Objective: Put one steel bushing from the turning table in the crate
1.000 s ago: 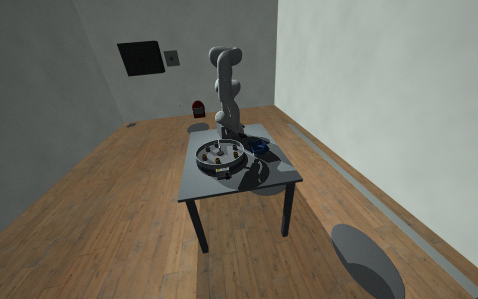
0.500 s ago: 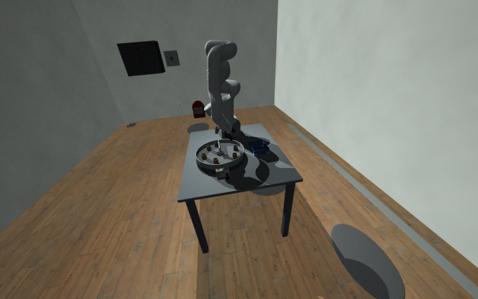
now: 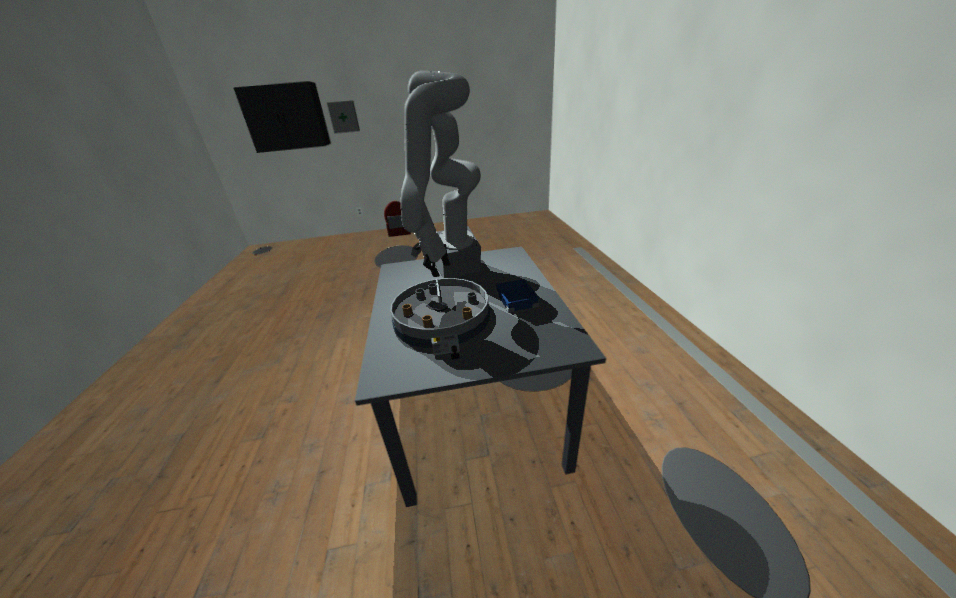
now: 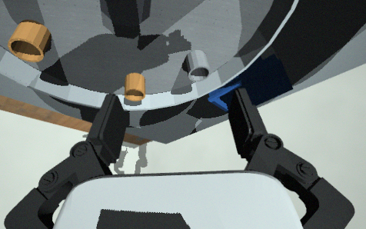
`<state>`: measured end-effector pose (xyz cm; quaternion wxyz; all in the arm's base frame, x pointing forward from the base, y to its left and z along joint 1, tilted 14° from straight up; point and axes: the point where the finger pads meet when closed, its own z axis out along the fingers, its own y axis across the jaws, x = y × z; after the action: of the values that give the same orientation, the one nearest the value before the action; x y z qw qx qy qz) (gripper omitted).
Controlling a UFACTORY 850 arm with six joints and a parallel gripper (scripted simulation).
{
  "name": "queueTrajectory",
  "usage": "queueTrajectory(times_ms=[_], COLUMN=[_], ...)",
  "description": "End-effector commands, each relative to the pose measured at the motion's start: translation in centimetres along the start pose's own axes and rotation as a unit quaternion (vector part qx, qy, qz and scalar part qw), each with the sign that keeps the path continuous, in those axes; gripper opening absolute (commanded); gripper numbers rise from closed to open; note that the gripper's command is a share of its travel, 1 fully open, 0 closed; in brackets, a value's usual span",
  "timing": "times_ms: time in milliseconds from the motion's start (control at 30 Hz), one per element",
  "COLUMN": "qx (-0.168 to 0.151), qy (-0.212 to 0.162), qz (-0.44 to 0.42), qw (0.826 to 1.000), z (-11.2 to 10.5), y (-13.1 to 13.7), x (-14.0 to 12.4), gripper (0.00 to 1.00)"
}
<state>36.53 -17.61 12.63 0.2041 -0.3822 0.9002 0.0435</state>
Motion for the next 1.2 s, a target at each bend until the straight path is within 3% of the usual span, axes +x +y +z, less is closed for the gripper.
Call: queueTrajectory(times_ms=[0, 167, 233, 367, 1133, 1167], qx=[0.039, 0.054, 0.054, 0.06, 0.06, 0.06], qy=[0.039, 0.08, 0.08, 0.109, 0.112, 0.112], qz=[0.03, 0.059, 0.059, 0.08, 0.082, 0.082], qw=[0.998, 0.994, 0.994, 0.989, 0.988, 0.988], z=[-1.2, -2.2, -2.2, -3.0, -3.0, -3.0], y=[0.7, 2.3, 2.3, 3.8, 4.0, 4.0], x=[4.3, 7.8, 7.8, 10.2, 10.5, 10.5], gripper=[1.0, 1.0, 1.0, 1.0, 1.0, 0.12])
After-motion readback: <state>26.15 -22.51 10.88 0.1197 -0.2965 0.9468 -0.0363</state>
